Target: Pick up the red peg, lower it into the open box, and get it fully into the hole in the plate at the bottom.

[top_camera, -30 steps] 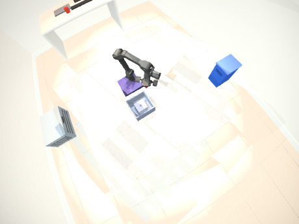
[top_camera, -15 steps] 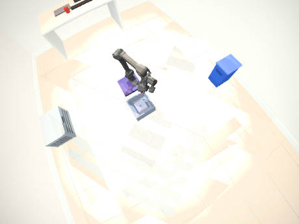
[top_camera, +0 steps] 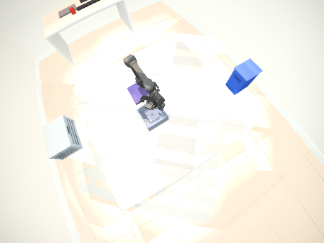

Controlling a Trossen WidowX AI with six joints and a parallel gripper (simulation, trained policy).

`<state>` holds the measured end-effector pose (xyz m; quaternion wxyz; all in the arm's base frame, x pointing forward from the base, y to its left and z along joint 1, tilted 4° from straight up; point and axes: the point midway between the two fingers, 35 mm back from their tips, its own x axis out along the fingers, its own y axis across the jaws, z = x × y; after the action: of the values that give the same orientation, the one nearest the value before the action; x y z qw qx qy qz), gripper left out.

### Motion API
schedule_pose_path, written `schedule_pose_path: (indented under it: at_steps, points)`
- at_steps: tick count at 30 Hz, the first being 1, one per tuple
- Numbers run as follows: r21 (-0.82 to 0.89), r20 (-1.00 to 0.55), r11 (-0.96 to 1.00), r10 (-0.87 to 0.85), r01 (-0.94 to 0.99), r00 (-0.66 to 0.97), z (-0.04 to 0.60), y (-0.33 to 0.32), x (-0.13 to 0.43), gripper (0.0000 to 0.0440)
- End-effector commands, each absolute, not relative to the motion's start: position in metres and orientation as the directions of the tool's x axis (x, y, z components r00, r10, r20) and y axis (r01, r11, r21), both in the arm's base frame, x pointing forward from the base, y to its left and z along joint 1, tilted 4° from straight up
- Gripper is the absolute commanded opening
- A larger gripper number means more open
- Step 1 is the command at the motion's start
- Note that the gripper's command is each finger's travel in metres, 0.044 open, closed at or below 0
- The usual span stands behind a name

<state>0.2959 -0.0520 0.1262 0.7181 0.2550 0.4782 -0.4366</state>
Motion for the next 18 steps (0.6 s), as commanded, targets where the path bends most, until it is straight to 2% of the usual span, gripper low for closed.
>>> schedule_pose_path:
  at_steps: [1, 13, 15, 18]
  points:
    - [-0.049, -0.916, 0.504, -0.367, 0.862, 0.162, 0.12, -0.064, 0.304, 0.0001]
    - [-0.054, -0.942, 0.593, -0.298, 0.803, 0.157, 0.089, -0.082, 0.317, 0.0001]
    - [-0.057, -0.947, 0.61, -0.283, 0.791, 0.15, 0.083, -0.083, 0.318, 0.002]
    - [-0.061, -0.955, 0.628, -0.263, 0.776, 0.138, 0.075, -0.084, 0.319, 0.0087]
